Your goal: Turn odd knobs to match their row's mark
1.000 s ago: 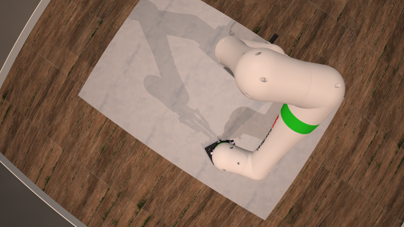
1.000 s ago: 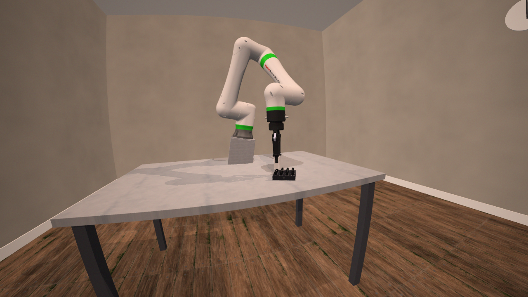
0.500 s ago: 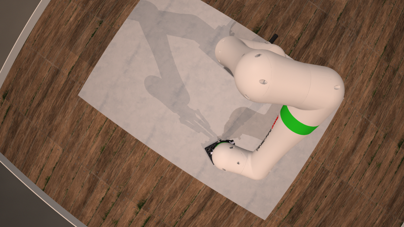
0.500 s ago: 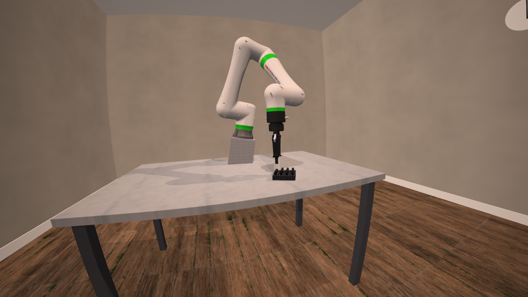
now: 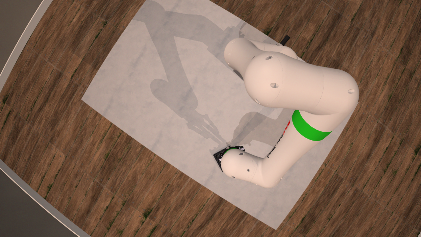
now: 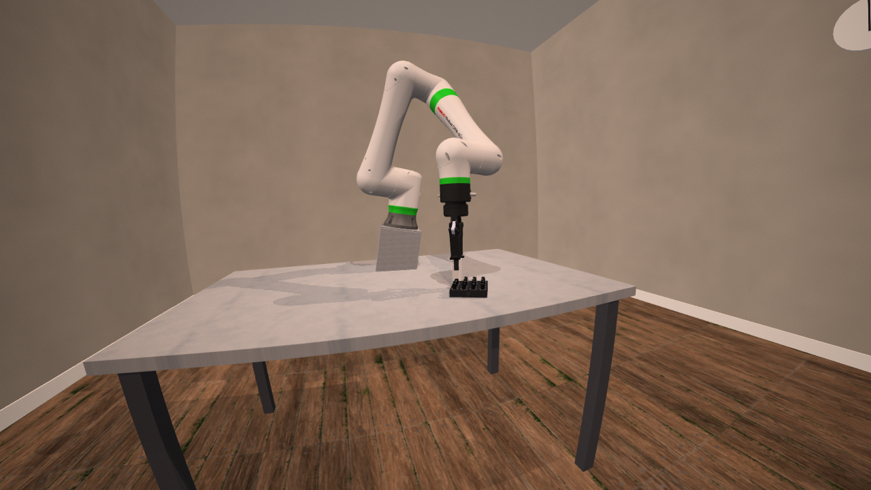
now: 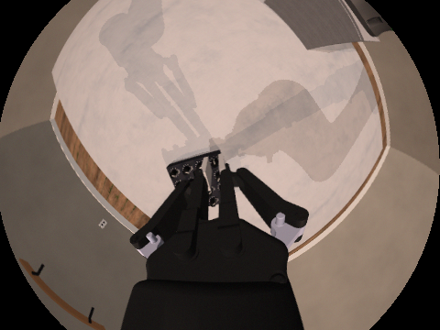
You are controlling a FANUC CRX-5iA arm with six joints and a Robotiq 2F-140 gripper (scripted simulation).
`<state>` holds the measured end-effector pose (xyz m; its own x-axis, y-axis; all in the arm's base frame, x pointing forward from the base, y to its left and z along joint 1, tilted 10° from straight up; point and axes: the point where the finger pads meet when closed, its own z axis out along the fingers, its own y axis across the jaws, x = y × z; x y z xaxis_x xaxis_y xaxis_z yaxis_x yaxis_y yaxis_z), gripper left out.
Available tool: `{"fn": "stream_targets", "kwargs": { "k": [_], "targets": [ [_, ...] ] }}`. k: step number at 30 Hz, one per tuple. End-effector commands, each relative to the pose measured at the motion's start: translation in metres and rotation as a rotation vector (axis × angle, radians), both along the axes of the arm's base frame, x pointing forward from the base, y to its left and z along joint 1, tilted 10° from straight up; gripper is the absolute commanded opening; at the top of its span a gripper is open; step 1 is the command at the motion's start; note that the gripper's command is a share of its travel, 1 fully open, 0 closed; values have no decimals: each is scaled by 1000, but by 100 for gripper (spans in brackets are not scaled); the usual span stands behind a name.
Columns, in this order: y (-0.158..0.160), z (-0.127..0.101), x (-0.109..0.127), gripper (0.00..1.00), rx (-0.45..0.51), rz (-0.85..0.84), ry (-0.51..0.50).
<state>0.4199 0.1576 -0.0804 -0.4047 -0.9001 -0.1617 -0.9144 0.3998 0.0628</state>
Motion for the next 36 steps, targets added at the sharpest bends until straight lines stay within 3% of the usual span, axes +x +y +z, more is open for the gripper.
{"fn": "stream_targets", "kwargs": {
  "k": [1,16,17,36],
  "targets": [
    [0,0,0,12,0,0,0],
    [0,0,0,12,0,0,0],
    [0,0,0,5,0,0,0],
    [0,0,0,5,0,0,0]
  ]
}}
